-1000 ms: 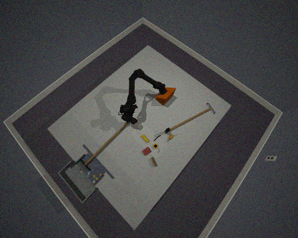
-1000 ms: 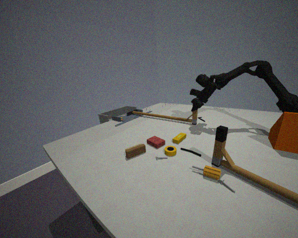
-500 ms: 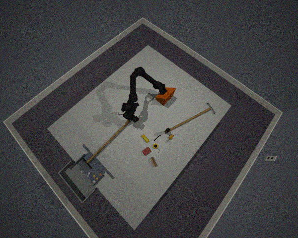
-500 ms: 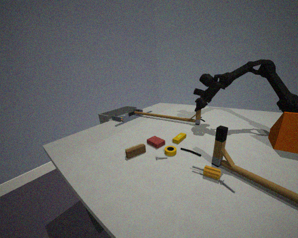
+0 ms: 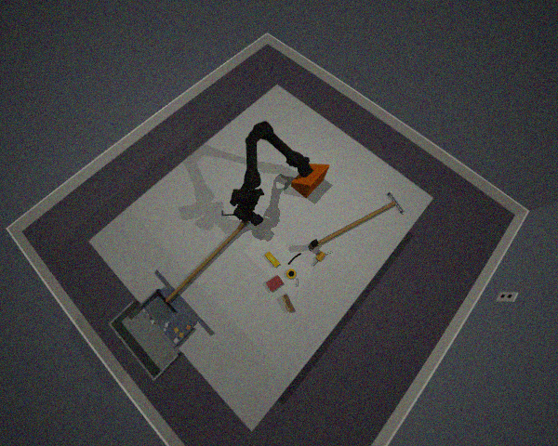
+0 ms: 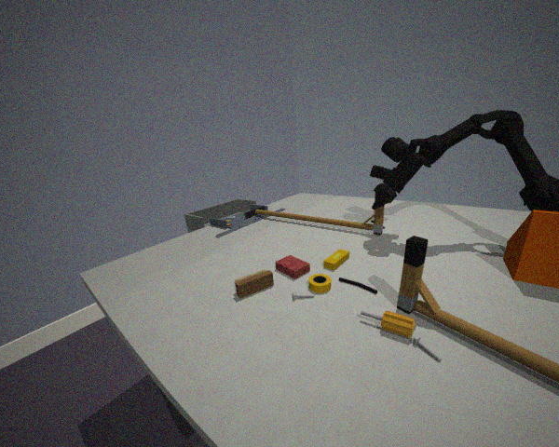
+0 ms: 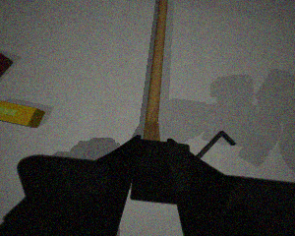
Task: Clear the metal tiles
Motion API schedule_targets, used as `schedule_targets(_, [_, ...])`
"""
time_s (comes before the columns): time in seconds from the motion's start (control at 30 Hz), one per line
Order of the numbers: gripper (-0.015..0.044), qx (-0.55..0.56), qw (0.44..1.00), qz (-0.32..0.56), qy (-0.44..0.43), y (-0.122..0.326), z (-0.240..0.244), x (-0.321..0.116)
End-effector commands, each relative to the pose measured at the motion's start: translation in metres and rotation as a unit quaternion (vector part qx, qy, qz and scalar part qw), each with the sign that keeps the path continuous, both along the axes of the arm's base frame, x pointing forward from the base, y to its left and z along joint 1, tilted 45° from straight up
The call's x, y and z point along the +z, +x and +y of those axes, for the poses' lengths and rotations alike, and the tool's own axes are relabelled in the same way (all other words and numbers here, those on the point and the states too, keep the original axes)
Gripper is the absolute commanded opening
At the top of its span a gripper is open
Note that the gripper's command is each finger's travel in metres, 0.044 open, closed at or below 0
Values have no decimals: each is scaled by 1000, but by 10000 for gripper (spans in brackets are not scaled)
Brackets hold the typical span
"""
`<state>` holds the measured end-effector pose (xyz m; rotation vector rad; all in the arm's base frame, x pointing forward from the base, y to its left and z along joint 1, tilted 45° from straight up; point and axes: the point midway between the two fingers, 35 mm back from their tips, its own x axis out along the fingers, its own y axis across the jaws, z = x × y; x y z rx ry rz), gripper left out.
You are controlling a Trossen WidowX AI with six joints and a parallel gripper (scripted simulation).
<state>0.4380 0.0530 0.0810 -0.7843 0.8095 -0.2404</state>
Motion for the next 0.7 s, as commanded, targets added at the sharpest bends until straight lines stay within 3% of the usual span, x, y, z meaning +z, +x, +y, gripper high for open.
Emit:
schedule_targets(0.0, [0, 5, 1000, -11, 4, -5, 5, 7])
schedule_targets(0.67, [0, 6, 1000, -11, 4, -36, -1, 5])
